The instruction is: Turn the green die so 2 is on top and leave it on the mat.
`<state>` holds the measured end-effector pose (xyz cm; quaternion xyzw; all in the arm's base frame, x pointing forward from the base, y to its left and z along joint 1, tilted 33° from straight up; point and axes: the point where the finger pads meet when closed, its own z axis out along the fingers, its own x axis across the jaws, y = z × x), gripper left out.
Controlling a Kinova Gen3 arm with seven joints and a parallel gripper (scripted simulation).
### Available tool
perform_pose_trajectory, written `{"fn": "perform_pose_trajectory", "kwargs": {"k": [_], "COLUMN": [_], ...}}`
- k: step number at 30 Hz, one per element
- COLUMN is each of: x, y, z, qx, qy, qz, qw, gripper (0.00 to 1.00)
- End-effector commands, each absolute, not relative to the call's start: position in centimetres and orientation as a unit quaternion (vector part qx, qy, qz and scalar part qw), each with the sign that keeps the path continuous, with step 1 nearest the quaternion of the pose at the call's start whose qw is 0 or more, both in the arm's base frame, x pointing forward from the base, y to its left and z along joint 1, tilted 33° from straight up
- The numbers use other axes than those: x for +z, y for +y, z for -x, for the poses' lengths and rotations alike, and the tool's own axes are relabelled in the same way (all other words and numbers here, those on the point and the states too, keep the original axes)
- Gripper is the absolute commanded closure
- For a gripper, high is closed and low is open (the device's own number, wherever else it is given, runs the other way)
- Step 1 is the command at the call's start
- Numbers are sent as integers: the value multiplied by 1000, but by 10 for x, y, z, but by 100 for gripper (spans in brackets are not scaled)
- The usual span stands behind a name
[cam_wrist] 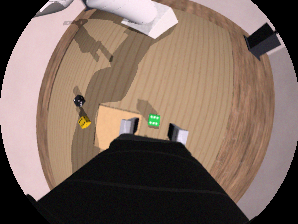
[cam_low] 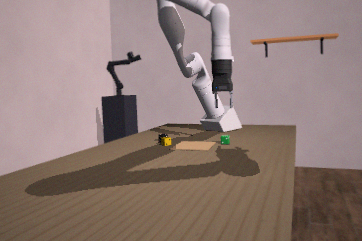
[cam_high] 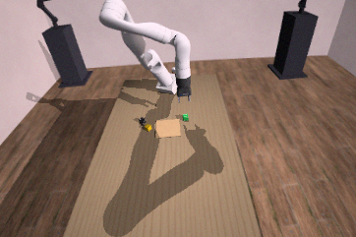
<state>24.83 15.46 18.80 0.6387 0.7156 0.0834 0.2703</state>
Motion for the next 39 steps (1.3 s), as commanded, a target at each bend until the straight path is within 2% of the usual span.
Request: {"fn": "perform_pose_trajectory", "kwargs": {"k": [1,39], "x": [188,185], "y": [155,147], "z": [-248,-248], "qx": [84,48], "qy": [716,786], "qz": [-639,-548], "qw": [270,282], "gripper": [0,0]}}
